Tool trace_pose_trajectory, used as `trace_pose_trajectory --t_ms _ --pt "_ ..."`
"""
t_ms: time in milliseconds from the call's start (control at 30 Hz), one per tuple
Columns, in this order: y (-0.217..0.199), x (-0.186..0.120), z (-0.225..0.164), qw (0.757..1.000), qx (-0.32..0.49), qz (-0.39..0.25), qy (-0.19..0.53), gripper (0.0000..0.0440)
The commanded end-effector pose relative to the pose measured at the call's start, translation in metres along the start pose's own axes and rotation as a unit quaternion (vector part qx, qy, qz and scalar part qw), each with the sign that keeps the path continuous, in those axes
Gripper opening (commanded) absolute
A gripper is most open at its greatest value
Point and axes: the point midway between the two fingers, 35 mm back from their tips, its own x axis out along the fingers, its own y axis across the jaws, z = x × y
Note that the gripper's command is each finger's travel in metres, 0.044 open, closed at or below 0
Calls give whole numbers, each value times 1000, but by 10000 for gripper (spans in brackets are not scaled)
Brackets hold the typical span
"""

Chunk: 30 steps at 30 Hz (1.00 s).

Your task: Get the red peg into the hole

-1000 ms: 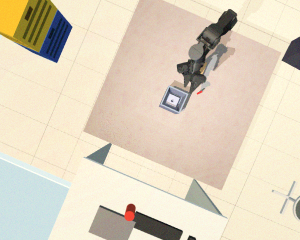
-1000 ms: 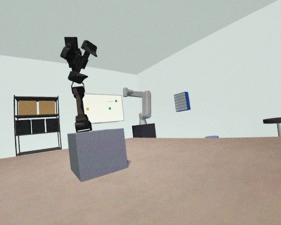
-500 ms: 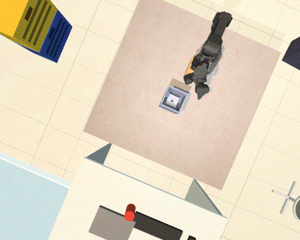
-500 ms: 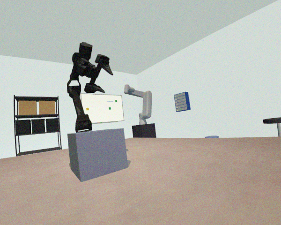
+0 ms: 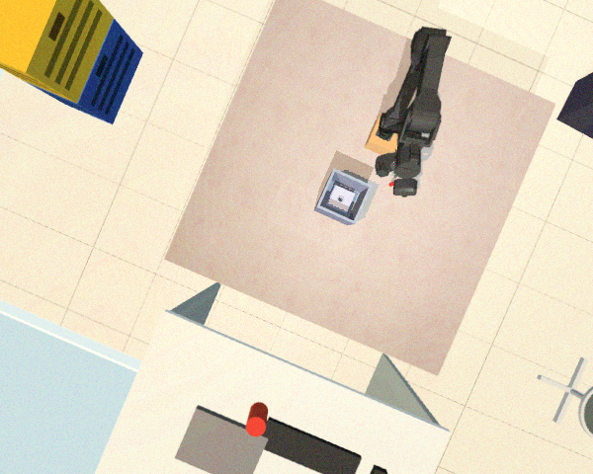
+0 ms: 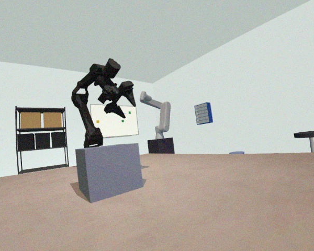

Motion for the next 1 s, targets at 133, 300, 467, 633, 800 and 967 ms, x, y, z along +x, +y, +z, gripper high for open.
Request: trace_pose_trajectory --t_ms 133,300,467,633,800,967 --pt "-31 30 -11 995 50 -87 -2 428" --pt "-48 45 -15 988 73 -133 -13 436" --pt "-65 59 -17 981 86 -173 -29 440" --pt "-79 71 -16 973 88 -207 -48 440" --pt "-93 83 -13 966 82 -235 -67 439" --pt "-105 93 -7 960 70 -259 -85 436"
